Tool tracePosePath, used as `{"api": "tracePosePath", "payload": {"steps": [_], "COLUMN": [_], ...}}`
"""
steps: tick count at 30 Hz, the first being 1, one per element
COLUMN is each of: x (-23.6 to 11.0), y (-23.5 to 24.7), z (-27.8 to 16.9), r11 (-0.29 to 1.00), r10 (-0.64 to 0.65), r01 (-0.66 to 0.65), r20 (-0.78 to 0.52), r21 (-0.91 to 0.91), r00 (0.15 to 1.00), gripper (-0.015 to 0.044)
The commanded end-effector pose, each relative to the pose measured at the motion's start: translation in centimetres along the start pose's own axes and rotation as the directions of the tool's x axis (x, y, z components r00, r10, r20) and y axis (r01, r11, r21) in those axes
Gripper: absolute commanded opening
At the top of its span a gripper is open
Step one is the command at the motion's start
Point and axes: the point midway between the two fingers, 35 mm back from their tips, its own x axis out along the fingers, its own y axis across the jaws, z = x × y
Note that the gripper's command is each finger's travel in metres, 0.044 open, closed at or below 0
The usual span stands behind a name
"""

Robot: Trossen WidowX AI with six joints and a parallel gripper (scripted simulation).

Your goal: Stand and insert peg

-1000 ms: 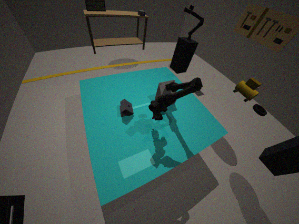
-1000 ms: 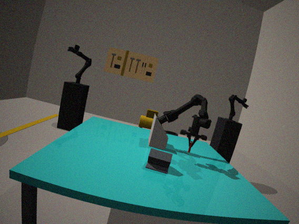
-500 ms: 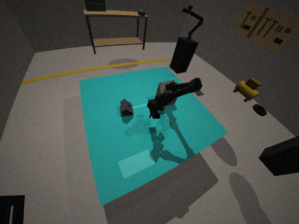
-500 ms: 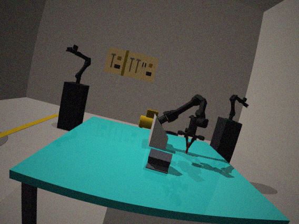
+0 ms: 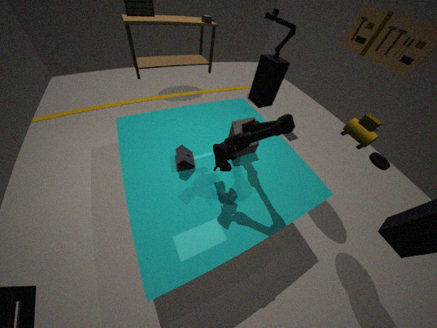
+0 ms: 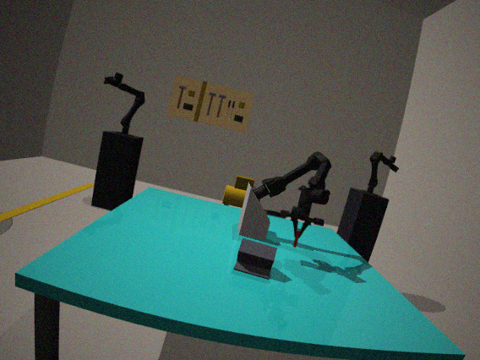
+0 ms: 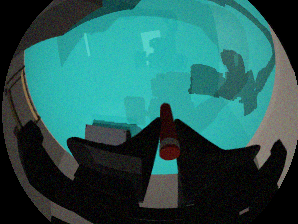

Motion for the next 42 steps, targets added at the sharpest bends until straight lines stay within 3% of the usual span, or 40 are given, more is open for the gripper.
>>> {"api": "tracePosePath", "payload": {"steps": [1,42], "x": [0.3,0.7], "y": [0.8,6.2], "z": [-0.3,-3.3], "r11": [1.000,0.993], "r10": [0.006,0.001], "r01": [-0.006,-0.027], "r20": [-0.016,-0.229], "r21": [-0.010,-0.112], "r00": [1.000,0.973], "gripper": [0.0000,0.0000]}}
